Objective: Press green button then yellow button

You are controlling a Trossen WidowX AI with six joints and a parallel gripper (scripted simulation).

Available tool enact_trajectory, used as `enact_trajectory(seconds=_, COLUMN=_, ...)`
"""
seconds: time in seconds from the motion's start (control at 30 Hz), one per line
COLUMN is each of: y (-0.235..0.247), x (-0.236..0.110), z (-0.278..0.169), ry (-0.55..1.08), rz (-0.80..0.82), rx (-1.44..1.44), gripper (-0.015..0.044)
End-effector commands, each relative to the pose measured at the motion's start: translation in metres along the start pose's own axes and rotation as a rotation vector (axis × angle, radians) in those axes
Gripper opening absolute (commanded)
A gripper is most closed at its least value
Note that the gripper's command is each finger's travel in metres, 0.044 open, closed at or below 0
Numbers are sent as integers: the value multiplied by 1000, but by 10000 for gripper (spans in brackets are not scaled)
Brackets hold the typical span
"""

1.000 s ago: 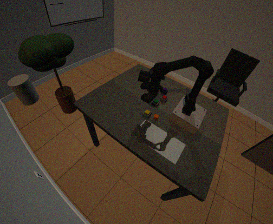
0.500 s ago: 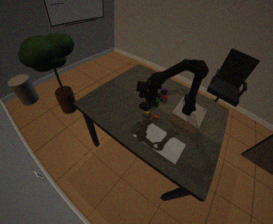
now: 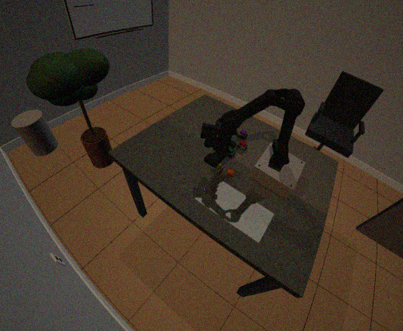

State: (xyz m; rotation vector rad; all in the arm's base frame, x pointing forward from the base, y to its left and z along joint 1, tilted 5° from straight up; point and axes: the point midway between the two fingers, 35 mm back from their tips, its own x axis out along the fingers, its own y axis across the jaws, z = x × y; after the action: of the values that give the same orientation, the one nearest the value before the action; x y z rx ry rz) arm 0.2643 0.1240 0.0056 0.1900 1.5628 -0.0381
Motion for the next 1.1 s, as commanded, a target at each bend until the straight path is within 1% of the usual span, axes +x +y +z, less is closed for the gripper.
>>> enact_trajectory(seconds=0.0, y=-1, x=10, z=-2, ry=8, rz=-3, rx=5, gripper=20)
enact_trajectory(seconds=0.2, y=-1, x=18, z=-2, ry=8, rz=-3, rx=5, gripper=20)
enact_trajectory(seconds=0.87, y=-1, x=18, z=-2, ry=8, rz=-3, rx=5, gripper=20)
enact_trajectory(seconds=0.93, y=0, x=6, z=-1, ry=4, rz=-1, rx=2, gripper=20)
enact_trajectory(seconds=1.0, y=-1, x=-14, z=-2, ry=7, rz=-3, rx=4, gripper=20)
enact_trajectory(seconds=1.07, y=-1, x=-17, z=-2, ry=8, rz=-3, rx=5, gripper=20)
